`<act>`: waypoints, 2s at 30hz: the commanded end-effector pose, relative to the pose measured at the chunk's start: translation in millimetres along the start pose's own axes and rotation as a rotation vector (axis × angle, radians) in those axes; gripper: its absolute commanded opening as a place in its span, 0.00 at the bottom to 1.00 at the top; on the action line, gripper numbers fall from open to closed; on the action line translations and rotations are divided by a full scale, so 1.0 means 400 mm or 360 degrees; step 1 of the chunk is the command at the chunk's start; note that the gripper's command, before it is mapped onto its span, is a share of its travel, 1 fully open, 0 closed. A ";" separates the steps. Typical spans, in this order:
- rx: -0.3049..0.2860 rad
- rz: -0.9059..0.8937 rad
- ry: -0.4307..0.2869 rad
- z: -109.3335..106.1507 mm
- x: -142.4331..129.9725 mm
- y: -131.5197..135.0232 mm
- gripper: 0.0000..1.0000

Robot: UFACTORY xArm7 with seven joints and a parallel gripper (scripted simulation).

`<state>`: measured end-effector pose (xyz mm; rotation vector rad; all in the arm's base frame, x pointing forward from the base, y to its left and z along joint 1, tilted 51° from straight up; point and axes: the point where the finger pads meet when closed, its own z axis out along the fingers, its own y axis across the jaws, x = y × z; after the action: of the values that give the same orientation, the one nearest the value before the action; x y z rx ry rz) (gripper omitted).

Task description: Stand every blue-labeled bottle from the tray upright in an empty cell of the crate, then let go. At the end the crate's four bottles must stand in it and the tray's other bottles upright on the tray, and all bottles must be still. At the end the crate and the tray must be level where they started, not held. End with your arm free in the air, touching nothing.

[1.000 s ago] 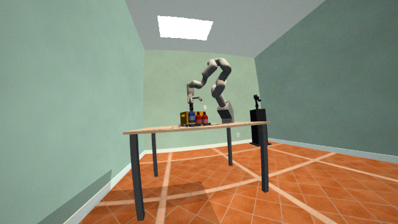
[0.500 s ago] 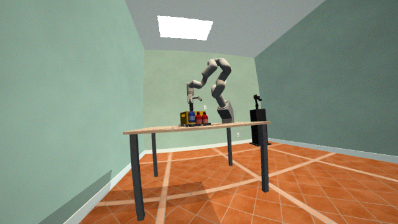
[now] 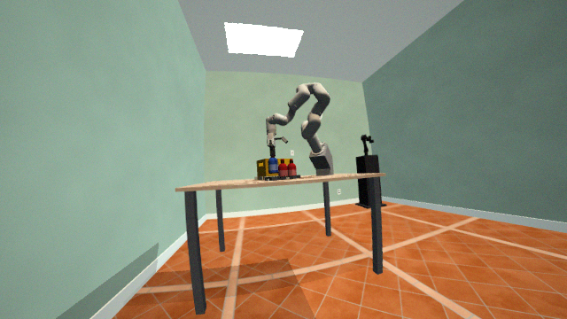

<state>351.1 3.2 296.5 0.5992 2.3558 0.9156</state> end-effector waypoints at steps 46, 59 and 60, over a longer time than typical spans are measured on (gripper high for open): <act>-0.0001 0.0000 -0.0005 -0.087 -0.003 0.002 0.00; -0.0001 0.0000 -0.0005 -0.088 -0.003 0.002 0.00; -0.0001 0.0000 -0.0005 -0.088 -0.003 0.002 0.00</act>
<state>330.3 -12.7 317.9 0.5993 2.3562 0.9160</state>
